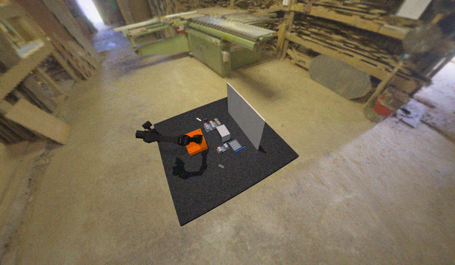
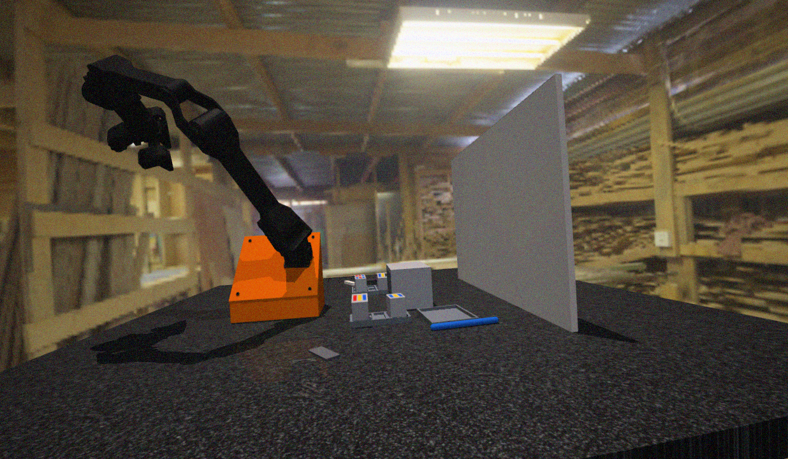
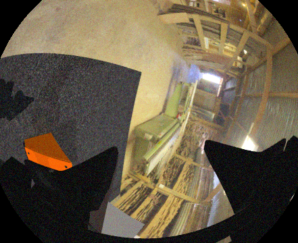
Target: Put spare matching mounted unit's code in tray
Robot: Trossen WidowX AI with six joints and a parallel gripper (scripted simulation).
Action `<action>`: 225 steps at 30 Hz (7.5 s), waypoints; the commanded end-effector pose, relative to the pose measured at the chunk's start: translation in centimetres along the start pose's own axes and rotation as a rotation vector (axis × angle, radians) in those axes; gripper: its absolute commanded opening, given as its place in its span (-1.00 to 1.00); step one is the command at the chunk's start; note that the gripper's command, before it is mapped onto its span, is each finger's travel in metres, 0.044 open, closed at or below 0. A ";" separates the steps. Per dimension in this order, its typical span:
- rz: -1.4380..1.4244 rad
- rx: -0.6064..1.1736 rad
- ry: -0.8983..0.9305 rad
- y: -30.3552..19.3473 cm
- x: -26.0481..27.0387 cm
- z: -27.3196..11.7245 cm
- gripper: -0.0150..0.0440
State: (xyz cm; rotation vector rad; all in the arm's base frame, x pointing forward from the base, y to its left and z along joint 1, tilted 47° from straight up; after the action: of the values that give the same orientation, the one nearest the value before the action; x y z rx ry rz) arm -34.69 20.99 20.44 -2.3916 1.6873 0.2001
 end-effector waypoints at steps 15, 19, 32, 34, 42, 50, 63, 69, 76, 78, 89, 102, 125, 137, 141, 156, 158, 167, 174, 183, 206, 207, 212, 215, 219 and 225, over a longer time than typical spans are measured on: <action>0.338 0.127 0.017 -9.1 -4.7 3.2 1.00; 0.571 0.212 0.034 -15.2 -6.4 5.3 1.00; 1.378 0.512 0.114 -38.0 -3.7 11.1 1.00; 1.495 0.569 0.121 -40.9 -2.3 11.5 1.00; 1.919 0.790 0.185 -51.8 6.4 12.8 1.00; 2.390 1.077 0.203 -58.9 17.4 12.6 1.00; 2.911 1.709 0.235 -62.2 36.6 10.1 1.00; 2.916 1.719 0.235 -62.2 36.8 10.0 1.00; 2.916 1.719 0.235 -62.2 36.8 10.0 1.00; 2.916 1.719 0.235 -62.2 36.8 10.0 1.00; 3.222 2.019 -0.213 -55.9 39.8 2.7 1.00; 3.431 2.489 -1.367 -41.8 43.1 -2.2 1.00; 3.306 2.634 -1.955 -36.8 47.4 0.0 0.53; 3.326 2.629 -1.947 -36.7 48.7 0.9 0.53; 3.331 2.627 -1.946 -36.6 49.3 1.2 0.53; 3.337 2.622 -1.947 -36.2 51.4 2.4 0.53; 3.336 2.622 -1.948 -36.1 51.7 2.6 0.53; 3.324 2.626 -1.953 -35.6 52.9 3.1 0.53; 3.307 2.633 -1.958 -35.1 53.8 3.5 0.53; 3.297 2.638 -1.960 -34.9 54.3 3.6 0.53; 3.285 2.645 -1.973 -34.9 54.3 3.5 -0.34; 3.285 2.645 -1.973 -34.9 54.3 3.5 -0.43; 3.285 2.645 -1.973 -34.9 54.3 3.5 -0.49; 3.285 2.645 -1.973 -34.9 54.3 3.5 -0.49; 3.303 2.637 -1.969 -35.3 53.6 3.2 -0.49; 3.328 2.626 -1.957 -36.2 51.6 2.4 -0.49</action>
State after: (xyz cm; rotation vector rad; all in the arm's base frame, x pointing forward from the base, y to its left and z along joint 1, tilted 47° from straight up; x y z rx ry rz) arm 16.58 -14.50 8.70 -3.9503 -0.0919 -0.0627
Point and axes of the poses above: the point midway between the two fingers, 35 mm back from their tips, its own z axis out along the fingers, its own x axis across the jaws, y = z × x, the point moved 1 cm from there along -z, back along the fingers
